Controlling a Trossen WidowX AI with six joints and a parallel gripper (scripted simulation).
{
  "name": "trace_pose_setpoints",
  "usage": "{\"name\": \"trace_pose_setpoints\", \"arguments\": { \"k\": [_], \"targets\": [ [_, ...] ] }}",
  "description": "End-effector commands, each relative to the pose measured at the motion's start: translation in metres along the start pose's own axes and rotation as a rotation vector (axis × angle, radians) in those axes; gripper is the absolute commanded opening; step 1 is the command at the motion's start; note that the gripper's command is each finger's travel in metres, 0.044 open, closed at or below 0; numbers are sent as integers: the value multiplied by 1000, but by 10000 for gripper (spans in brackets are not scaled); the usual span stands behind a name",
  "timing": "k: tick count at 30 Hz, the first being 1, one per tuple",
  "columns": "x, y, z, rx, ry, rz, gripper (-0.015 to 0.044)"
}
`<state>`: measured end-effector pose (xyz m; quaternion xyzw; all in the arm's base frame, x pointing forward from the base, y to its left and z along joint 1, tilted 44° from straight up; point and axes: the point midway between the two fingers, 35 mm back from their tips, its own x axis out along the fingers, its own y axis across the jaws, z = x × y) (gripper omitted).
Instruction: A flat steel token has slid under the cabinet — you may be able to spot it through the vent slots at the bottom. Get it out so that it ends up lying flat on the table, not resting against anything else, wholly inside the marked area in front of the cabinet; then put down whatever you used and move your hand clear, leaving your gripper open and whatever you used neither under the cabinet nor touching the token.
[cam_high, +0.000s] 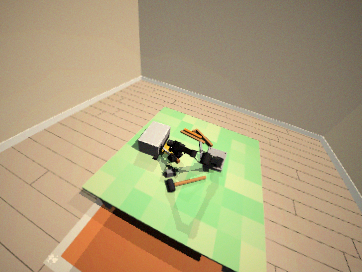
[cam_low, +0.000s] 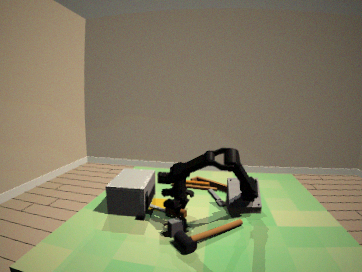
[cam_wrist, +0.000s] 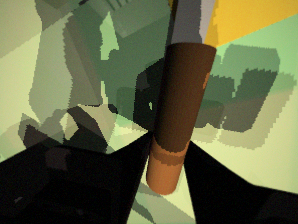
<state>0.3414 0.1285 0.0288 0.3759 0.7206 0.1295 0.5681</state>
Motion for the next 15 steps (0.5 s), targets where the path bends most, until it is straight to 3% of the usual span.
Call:
{"name": "trace_pose_setpoints", "arguments": {
  "k": [1,15],
  "targets": [
    [1,-1,-6,8,2,-3,0],
    [1,1,-23,9,3,-3,0]
  ]
}}
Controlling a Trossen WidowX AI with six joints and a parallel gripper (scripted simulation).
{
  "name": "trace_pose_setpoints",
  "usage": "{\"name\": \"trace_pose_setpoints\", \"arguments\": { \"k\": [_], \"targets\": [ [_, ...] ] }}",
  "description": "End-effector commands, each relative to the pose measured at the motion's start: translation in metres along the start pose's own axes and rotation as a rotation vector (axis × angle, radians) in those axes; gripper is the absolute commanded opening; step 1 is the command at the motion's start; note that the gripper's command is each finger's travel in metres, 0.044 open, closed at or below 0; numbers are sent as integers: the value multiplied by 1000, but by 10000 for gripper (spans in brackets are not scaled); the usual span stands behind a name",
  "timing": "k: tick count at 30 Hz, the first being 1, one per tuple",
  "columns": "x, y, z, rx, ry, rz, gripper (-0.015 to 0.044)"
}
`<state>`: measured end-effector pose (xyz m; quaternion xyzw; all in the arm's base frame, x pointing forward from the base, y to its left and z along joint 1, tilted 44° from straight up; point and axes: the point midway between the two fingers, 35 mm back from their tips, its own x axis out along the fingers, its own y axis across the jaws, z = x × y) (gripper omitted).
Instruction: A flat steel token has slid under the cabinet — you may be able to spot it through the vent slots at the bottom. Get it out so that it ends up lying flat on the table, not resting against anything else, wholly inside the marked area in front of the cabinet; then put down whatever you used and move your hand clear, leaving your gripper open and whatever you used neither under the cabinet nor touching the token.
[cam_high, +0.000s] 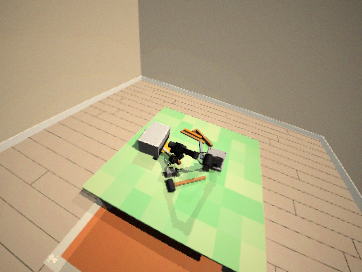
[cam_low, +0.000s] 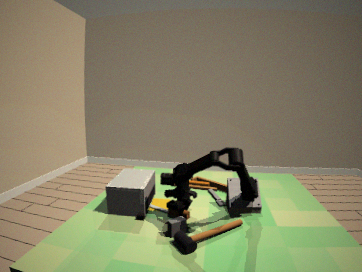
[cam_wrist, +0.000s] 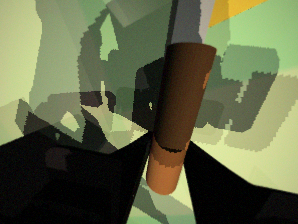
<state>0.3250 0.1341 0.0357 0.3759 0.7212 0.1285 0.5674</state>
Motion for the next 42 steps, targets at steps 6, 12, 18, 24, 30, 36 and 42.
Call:
{"name": "trace_pose_setpoints", "arguments": {
  "k": [6,12,18,24,30,36,42],
  "targets": [
    [1,0,-12,7,3,-2,0],
    [1,1,-20,7,3,-2,0],
    [1,1,-27,8,3,-2,0],
    [1,2,-35,8,4,-1,0],
    [1,3,-42,8,4,-1,0],
    [1,3,-50,8,4,-1,0],
    [1,4,-57,8,5,-1,0]
  ]
}}
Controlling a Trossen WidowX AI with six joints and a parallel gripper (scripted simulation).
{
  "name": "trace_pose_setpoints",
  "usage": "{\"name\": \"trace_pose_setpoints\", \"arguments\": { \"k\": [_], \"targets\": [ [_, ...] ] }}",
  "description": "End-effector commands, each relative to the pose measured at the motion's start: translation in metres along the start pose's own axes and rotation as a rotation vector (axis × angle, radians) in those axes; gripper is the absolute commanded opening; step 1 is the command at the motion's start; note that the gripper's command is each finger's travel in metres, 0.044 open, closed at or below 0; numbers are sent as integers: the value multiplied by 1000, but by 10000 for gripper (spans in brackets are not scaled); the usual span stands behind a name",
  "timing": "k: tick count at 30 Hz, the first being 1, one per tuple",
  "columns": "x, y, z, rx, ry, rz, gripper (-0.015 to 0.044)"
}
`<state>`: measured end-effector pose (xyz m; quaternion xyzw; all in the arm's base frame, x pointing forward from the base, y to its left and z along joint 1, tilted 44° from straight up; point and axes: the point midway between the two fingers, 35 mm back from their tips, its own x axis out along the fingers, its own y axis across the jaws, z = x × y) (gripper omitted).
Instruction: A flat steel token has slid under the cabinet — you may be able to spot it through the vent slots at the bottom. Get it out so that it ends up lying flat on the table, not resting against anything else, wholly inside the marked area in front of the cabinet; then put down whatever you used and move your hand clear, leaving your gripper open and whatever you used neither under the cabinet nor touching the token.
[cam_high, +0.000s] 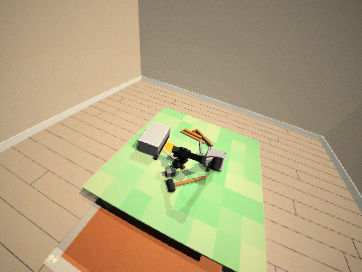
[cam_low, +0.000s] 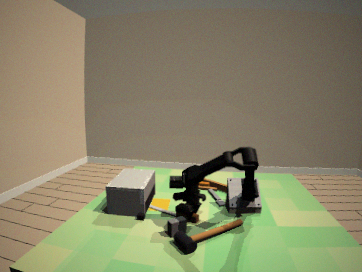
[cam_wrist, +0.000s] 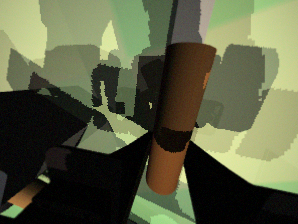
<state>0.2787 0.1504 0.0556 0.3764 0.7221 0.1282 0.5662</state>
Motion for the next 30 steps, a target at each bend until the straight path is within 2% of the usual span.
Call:
{"name": "trace_pose_setpoints", "arguments": {
  "k": [1,30],
  "targets": [
    [1,-1,-6,6,2,-1,0],
    [1,3,-41,7,4,-1,0]
  ]
}}
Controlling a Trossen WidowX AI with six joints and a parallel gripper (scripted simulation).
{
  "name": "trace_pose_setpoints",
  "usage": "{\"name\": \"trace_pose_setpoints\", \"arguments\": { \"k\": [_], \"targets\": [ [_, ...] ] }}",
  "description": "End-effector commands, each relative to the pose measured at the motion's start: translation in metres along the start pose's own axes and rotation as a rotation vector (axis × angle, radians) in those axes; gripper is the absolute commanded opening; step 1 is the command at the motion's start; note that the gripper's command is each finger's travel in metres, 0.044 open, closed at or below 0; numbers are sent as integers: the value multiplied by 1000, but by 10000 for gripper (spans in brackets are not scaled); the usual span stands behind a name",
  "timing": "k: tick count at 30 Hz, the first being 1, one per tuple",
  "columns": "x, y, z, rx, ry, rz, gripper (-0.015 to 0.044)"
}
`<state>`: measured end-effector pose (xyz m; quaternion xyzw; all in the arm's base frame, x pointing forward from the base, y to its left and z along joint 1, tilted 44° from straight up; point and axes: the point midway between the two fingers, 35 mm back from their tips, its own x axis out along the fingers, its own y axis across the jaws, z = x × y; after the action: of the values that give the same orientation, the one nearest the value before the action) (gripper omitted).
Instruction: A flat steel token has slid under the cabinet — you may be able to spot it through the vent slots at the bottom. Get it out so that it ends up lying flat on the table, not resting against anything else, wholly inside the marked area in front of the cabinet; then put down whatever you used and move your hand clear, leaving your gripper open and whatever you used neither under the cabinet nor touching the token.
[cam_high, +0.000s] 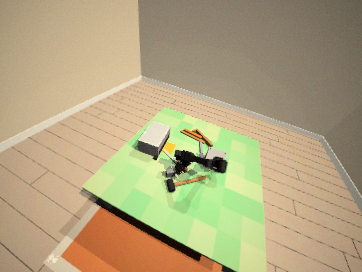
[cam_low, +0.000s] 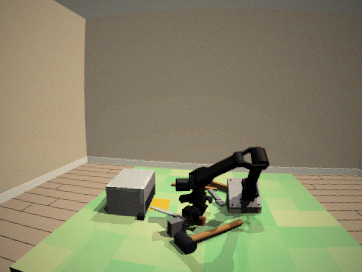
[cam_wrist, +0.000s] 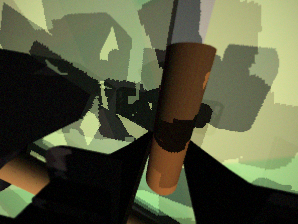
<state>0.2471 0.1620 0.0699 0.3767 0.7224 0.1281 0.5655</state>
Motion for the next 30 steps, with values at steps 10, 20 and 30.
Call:
{"name": "trace_pose_setpoints", "arguments": {
  "k": [10,20,30],
  "targets": [
    [0,1,-6,13,1,0,0],
    [-2,0,-6,90,2,-1,0],
    [-3,-9,0,107,2,-2,0]
  ]
}}
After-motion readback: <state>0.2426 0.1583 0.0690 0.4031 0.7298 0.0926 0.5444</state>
